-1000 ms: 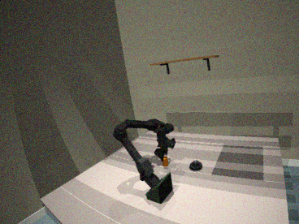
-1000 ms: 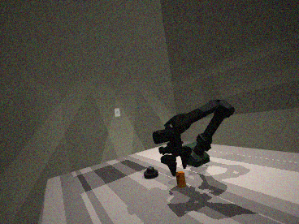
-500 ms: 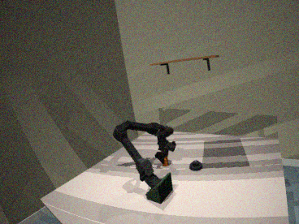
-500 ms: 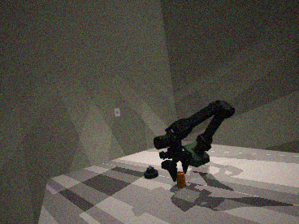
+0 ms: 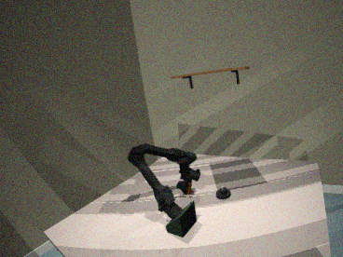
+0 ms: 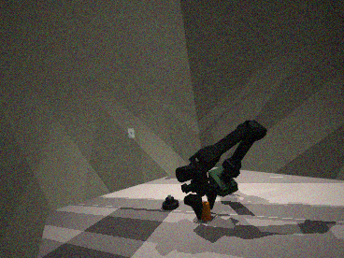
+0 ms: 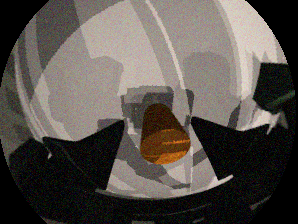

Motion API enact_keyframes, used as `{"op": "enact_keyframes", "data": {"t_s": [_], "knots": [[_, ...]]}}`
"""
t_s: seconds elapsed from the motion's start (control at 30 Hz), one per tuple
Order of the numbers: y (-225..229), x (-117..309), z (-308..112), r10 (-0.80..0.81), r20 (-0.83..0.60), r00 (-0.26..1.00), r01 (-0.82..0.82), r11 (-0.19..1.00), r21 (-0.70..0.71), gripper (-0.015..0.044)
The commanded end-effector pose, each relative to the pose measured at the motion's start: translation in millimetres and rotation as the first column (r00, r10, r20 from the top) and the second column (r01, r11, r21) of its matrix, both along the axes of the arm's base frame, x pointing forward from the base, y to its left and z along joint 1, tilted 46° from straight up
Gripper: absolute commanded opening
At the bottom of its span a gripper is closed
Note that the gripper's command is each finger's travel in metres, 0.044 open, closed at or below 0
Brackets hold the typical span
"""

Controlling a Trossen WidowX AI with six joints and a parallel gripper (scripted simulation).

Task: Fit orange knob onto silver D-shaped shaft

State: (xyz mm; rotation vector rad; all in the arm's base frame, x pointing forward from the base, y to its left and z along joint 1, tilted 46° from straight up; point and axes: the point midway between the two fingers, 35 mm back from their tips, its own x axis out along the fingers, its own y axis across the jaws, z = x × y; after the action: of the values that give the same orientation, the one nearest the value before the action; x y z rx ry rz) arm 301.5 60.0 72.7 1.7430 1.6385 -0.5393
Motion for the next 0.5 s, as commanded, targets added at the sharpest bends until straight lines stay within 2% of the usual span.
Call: {"op": "enact_keyframes", "data": {"t_s": [0.0, 0.07, 0.4, 0.47], "knots": [[4.7, -0.4, -3.9, -0.004, -0.006, 1.0, 0.004, 1.0, 0.008, 0.044], [5.4, -0.3, -4.5, -0.004, -0.006, 1.0, 0.004, 1.0, 0.008, 0.044], [5.4, -0.3, -4.5, -0.004, -0.006, 1.0, 0.004, 1.0, 0.008, 0.0178], [5.4, -0.3, -4.5, -0.004, -0.006, 1.0, 0.004, 1.0, 0.008, 0.0164]]}}
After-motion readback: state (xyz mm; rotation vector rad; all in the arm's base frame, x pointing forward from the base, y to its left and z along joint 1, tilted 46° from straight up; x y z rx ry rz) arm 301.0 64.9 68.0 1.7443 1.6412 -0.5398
